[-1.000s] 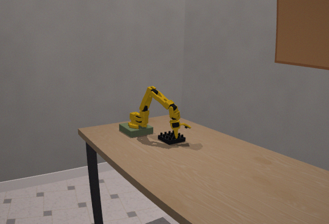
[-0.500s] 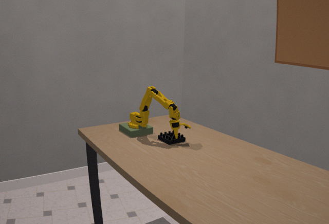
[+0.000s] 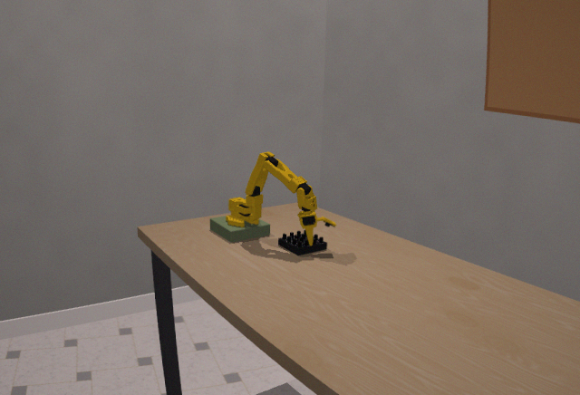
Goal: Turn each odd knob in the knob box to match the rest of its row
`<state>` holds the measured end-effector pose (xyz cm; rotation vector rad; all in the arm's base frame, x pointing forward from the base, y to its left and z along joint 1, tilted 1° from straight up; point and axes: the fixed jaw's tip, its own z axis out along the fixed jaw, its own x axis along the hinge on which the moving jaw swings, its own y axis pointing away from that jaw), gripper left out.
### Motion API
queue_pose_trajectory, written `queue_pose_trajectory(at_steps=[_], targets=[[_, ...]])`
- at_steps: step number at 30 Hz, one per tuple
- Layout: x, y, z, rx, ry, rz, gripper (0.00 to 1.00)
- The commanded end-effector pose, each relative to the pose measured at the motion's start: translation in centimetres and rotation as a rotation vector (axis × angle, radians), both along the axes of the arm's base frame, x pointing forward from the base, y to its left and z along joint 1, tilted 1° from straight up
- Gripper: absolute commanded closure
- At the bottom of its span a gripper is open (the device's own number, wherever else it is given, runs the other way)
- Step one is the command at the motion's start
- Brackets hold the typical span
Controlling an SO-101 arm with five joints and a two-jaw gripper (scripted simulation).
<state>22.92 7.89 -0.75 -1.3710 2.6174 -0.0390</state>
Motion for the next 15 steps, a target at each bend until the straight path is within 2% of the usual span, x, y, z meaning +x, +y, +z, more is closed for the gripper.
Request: queue_pose_trajectory(at_steps=[1, 15], targets=[[-2.73, -1.65, -3.17, -0.057, 0.167, -0.031, 0.92], [-2.69, -1.63, -2.5, -0.057, 0.167, -0.031, 0.92]])
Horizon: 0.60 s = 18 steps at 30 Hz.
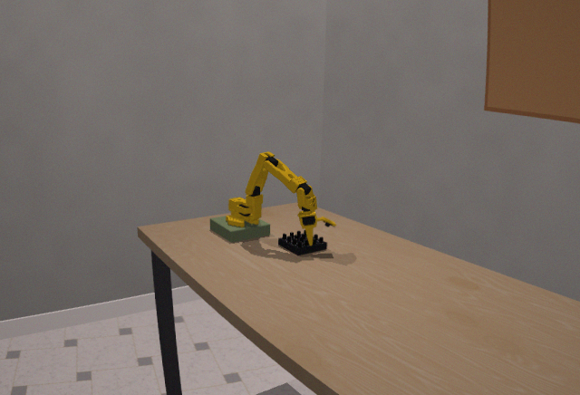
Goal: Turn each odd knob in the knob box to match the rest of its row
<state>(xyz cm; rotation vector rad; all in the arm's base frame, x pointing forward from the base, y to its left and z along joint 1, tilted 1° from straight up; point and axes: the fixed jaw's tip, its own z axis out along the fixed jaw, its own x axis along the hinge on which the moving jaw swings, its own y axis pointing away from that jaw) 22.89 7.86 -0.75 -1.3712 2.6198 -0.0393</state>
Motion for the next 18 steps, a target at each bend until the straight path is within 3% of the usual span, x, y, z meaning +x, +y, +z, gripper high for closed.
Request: queue_pose_trajectory(at_steps=[1, 18], targets=[[-2.7, -1.6, -2.4, -0.056, 0.165, -0.03, 0.92], [-2.7, -1.6, -0.2, -0.056, 0.165, -0.03, 0.92]])
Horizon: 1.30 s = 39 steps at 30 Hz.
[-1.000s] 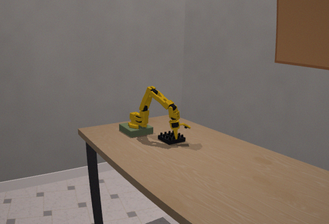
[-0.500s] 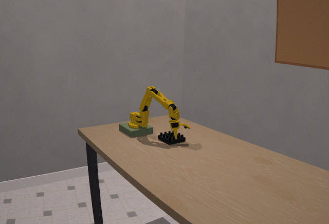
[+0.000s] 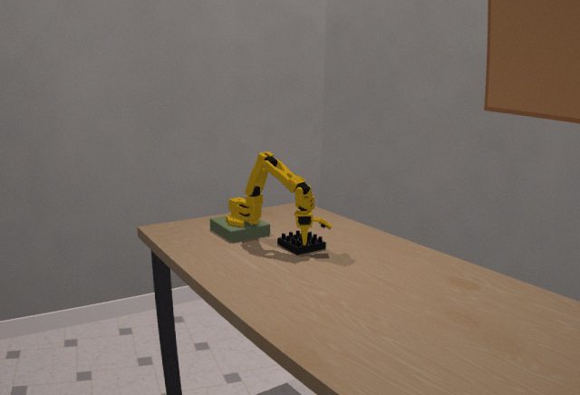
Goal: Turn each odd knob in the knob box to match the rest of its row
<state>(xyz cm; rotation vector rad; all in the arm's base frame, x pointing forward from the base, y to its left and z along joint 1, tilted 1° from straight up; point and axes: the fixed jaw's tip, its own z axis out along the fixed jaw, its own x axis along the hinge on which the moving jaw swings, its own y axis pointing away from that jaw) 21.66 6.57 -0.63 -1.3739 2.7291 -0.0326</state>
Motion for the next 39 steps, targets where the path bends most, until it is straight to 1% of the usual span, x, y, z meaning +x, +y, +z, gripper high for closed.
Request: queue_pose_trajectory(at_steps=[1, 10, 24, 29, 34, 36, 39], targets=[[-1.5, -0.3, -0.3, -0.016, 0.074, 0.001, 0.92], [-1.5, -0.3, 0.4, -0.016, 0.074, 0.001, 0.92], [-1.7, -0.3, 0.7, -0.016, 0.075, 0.001, 0.92], [-2.4, -0.5, 1.4, -0.016, 0.075, 0.001, 0.92], [-3.6, -0.9, 2.5, -0.016, 0.075, 0.001, 0.92], [-3.6, -0.9, 2.5, -0.016, 0.075, 0.001, 0.92], [-4.5, -1.1, 3.0, -0.016, 0.075, 0.001, 0.92]])
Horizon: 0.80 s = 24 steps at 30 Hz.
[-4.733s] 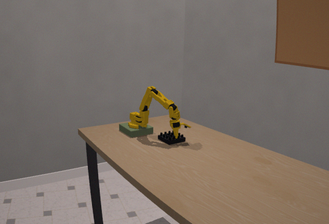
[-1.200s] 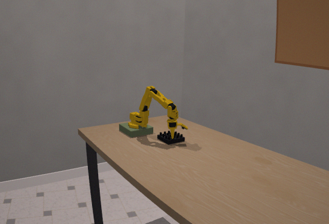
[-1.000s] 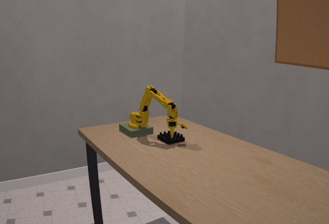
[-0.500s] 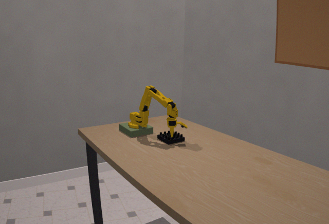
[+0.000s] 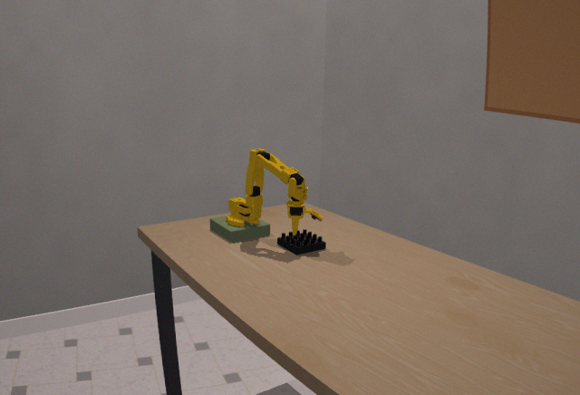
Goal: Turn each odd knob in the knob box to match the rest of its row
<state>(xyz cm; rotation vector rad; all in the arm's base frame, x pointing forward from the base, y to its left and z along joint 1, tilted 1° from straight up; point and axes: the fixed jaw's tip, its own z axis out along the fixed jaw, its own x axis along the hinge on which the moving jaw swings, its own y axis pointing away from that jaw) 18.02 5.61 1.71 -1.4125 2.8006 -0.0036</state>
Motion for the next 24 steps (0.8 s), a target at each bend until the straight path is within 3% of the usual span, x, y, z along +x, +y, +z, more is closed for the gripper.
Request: queue_pose_trajectory(at_steps=[1, 9, 24], targets=[[-1.1, -0.2, 0.9, 0.003, -0.006, 0.0, 0.92], [-2.3, -0.6, 1.5, 0.003, -0.006, 0.0, 0.92], [-2.0, -1.2, 1.6, 0.003, -0.006, -0.065, 0.91]])
